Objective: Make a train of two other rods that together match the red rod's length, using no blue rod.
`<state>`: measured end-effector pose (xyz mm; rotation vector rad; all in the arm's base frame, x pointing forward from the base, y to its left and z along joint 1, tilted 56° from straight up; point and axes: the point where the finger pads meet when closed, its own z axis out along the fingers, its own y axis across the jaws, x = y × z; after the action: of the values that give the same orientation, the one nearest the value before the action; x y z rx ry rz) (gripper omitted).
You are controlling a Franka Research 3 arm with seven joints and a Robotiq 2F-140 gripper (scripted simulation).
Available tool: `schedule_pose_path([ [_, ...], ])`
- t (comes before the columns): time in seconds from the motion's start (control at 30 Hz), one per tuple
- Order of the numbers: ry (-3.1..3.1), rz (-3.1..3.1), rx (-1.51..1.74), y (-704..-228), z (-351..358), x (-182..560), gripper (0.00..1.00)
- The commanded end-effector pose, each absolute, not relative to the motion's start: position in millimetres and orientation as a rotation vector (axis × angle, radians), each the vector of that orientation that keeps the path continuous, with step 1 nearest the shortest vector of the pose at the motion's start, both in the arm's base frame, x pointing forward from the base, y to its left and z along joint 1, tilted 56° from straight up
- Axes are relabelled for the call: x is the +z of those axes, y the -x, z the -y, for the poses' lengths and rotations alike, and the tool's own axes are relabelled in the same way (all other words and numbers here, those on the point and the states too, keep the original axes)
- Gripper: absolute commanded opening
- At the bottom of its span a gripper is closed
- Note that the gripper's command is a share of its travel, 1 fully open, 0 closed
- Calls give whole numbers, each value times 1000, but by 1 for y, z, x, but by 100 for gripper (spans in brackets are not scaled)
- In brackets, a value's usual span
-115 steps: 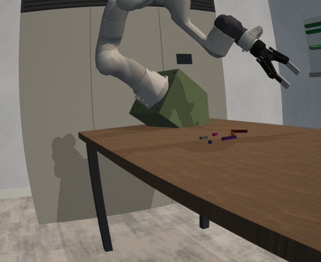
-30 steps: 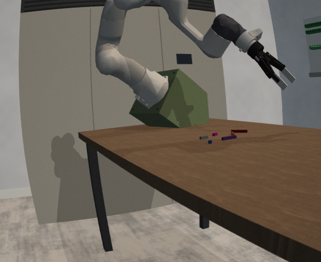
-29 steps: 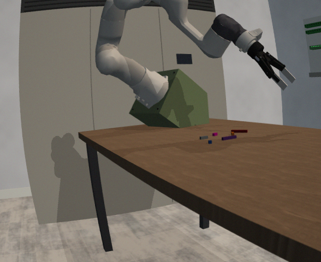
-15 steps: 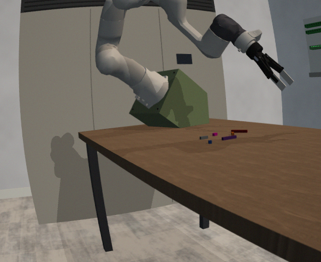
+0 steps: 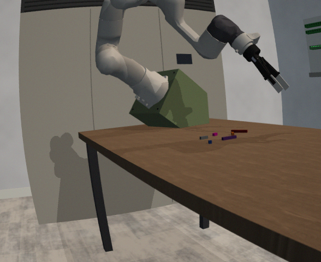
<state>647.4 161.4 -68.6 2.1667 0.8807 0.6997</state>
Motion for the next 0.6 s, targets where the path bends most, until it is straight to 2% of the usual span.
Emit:
schedule_pose_path([
  [0.0, -2067, -1008, 569, -646, -154, -63, 100],
  [0.57, -1940, -1152, 387, -635, -127, -56, 100],
])
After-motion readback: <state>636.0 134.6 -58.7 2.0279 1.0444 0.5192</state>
